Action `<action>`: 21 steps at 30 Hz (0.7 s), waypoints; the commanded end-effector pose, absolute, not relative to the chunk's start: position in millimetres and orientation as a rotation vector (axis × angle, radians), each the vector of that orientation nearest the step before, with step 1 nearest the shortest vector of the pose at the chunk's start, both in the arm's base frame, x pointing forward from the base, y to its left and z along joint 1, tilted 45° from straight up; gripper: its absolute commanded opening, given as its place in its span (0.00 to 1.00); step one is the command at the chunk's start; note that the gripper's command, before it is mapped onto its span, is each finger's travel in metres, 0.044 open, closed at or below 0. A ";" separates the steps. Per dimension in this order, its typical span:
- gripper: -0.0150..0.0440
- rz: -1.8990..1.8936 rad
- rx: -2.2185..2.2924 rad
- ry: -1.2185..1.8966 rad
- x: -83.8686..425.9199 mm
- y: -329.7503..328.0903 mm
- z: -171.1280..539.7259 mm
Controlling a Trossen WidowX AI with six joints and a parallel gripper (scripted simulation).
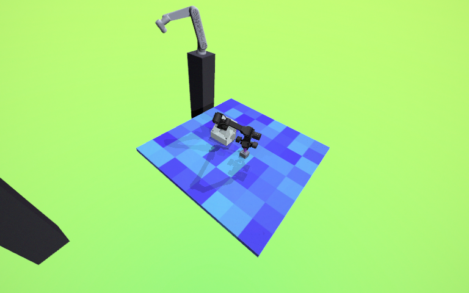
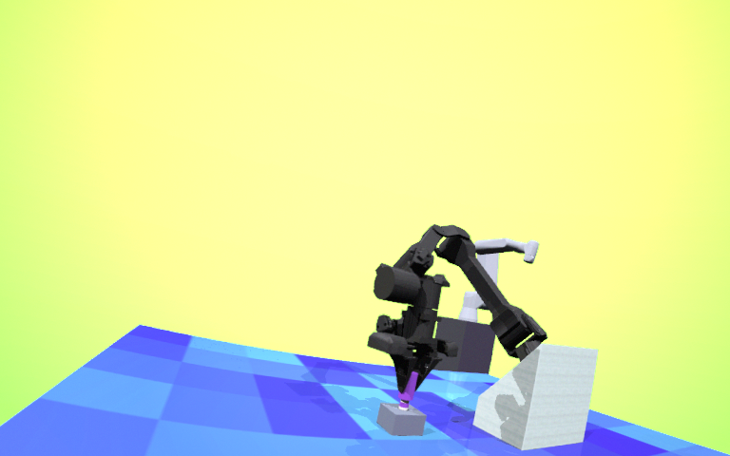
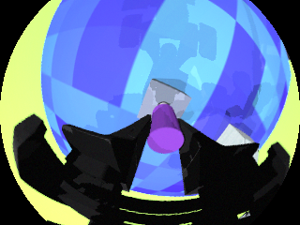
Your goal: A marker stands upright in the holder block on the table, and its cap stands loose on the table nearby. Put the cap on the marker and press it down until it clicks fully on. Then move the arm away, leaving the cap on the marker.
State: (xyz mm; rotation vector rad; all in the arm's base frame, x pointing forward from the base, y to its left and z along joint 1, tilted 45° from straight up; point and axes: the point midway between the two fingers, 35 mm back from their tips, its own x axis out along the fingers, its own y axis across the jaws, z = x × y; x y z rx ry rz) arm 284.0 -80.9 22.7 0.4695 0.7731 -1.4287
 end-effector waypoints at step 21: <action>0.91 -1.401 0.426 0.815 286.8 -28.3 75.6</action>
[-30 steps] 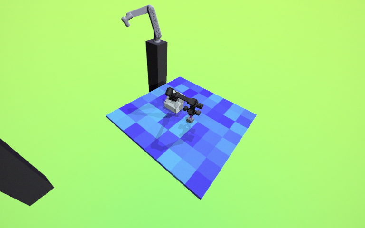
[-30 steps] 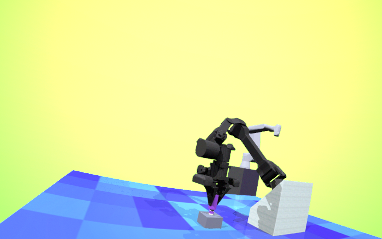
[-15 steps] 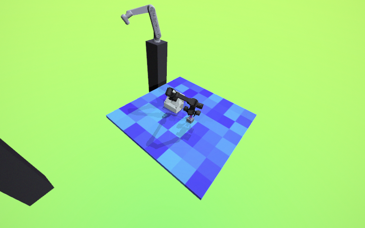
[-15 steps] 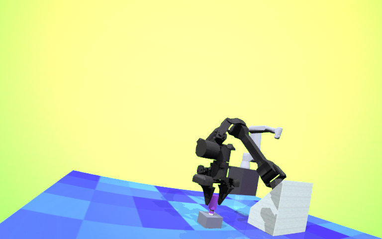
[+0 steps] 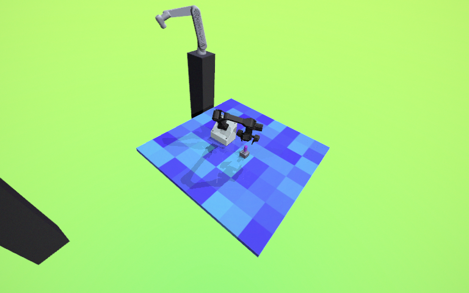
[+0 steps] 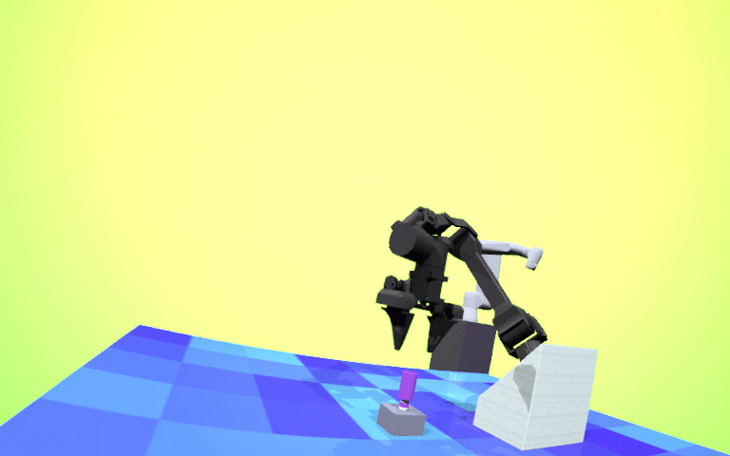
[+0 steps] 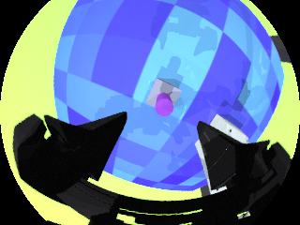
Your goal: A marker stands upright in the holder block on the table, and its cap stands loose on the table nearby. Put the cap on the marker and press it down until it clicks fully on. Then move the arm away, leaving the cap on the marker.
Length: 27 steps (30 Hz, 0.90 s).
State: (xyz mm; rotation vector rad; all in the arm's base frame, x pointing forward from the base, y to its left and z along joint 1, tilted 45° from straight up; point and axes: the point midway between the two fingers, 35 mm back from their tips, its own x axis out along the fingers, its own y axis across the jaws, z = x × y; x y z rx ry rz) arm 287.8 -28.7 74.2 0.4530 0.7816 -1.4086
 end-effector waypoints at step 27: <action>0.25 -0.684 -0.526 1.480 286.5 -36.6 67.5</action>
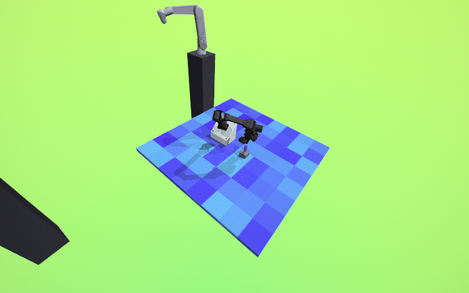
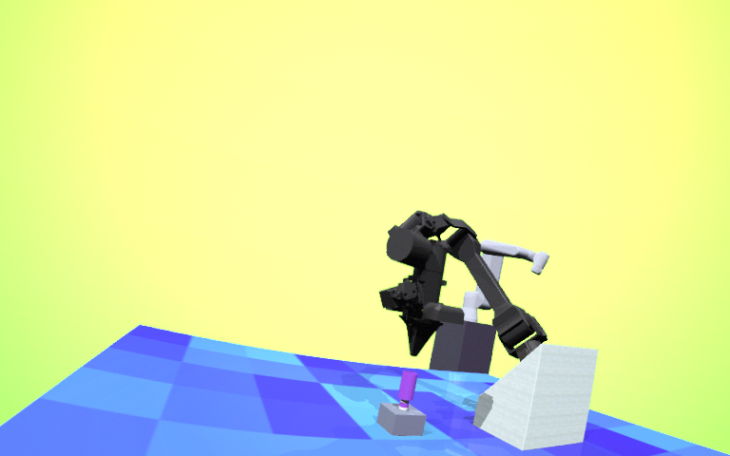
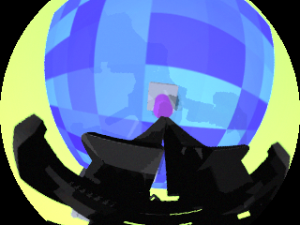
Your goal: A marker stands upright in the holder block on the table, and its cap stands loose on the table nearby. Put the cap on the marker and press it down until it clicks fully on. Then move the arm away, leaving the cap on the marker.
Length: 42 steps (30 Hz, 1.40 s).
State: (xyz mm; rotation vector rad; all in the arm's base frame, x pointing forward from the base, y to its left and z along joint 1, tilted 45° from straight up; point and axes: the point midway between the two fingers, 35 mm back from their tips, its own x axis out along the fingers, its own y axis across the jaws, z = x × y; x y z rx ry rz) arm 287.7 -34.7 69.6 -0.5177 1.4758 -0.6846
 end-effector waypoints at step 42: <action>0.25 -0.677 -0.519 1.475 290.9 4.0 108.0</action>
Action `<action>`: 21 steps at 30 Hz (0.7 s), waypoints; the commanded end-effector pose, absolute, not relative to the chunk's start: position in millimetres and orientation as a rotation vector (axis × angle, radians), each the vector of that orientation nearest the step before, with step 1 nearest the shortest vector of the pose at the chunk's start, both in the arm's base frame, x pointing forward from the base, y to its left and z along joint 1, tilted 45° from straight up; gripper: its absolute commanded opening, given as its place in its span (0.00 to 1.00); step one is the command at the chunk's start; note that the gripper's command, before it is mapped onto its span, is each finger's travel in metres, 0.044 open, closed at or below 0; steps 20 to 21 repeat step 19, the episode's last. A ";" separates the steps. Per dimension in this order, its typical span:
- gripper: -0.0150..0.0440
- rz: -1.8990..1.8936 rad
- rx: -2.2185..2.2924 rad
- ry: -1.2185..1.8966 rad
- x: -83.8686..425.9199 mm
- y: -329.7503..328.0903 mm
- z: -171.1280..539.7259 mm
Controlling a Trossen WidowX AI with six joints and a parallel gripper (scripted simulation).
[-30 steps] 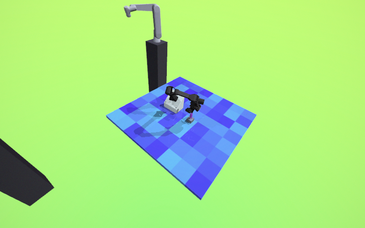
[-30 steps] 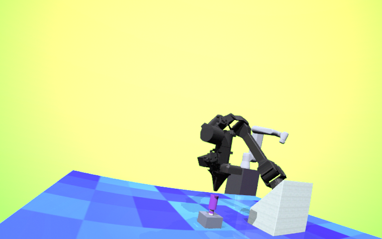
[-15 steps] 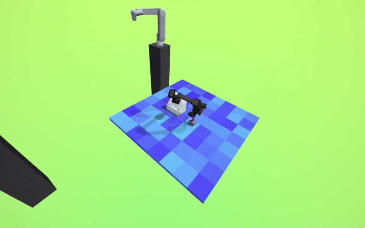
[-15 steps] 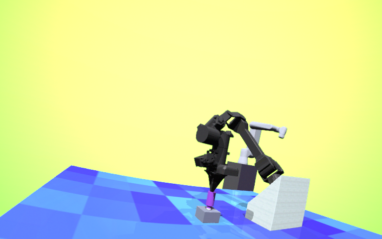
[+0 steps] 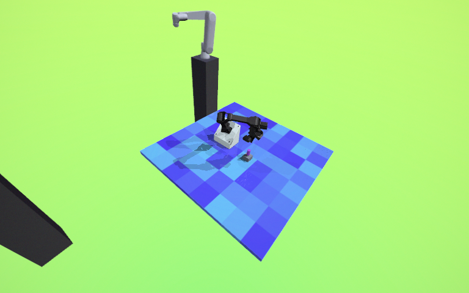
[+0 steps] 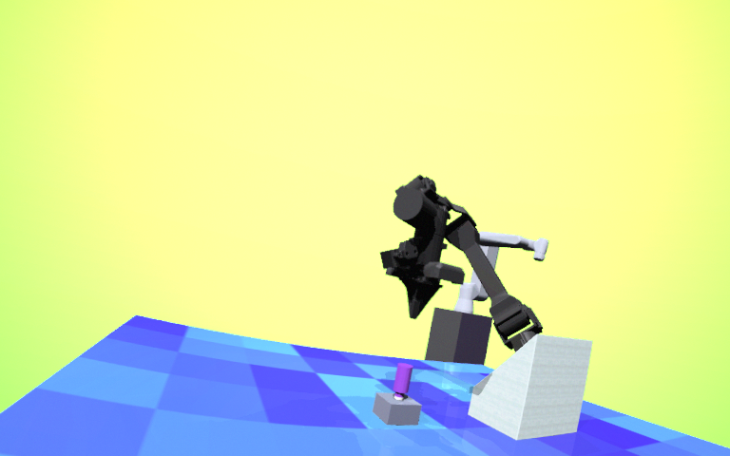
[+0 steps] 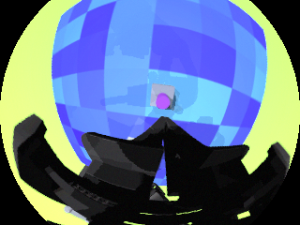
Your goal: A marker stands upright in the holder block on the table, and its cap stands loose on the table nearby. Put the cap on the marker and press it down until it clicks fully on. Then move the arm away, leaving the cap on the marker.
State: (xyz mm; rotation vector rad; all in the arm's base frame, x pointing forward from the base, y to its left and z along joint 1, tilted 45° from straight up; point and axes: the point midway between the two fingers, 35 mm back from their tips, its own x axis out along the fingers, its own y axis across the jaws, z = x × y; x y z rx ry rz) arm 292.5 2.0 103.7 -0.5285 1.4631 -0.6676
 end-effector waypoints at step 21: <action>1.00 -0.677 -0.519 1.475 290.9 4.0 108.0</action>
